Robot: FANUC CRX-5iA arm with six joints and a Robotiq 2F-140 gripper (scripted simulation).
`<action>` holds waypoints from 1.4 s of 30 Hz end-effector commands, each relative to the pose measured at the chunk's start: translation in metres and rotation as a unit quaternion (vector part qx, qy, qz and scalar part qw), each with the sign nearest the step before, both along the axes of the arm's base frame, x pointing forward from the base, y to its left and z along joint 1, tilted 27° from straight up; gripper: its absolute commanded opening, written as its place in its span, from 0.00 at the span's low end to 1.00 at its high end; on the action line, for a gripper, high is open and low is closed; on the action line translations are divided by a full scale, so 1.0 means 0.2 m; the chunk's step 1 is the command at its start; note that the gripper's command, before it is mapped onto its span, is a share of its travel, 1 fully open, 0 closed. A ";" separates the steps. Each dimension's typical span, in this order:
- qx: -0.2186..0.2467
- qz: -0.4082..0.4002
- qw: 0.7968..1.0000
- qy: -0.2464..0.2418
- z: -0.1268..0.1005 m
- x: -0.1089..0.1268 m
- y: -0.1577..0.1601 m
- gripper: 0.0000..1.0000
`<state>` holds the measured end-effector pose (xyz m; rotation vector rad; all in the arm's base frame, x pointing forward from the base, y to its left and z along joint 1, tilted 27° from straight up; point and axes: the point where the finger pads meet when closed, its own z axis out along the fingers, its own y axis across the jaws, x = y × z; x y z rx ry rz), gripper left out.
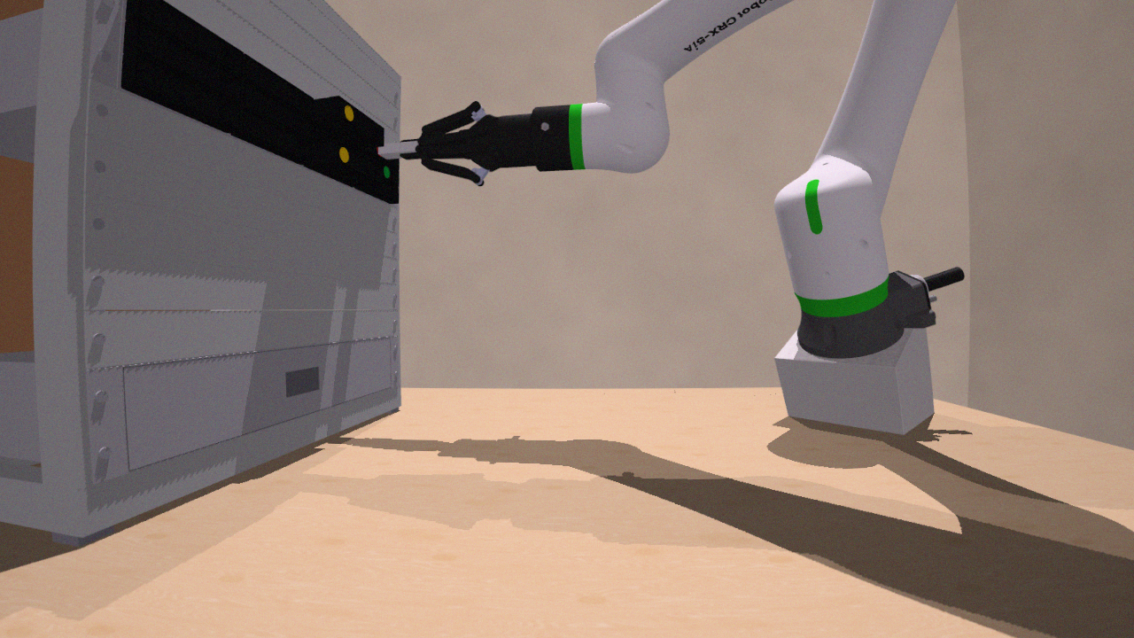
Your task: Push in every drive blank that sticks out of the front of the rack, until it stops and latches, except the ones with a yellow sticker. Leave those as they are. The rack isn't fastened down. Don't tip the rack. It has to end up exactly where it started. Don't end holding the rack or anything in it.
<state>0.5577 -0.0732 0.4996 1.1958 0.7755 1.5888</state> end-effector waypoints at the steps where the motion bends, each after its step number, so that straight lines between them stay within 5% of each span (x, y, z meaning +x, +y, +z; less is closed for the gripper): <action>1: 0.000 0.000 1.000 0.000 0.00 0.00 0.00 0.00; 13: 0.000 0.000 1.000 0.000 -0.01 -0.03 0.00 0.00; 30: 0.000 0.000 1.000 0.000 -0.12 -0.37 0.02 0.00; 42: 0.000 0.000 1.000 0.000 -0.13 -0.39 0.02 0.00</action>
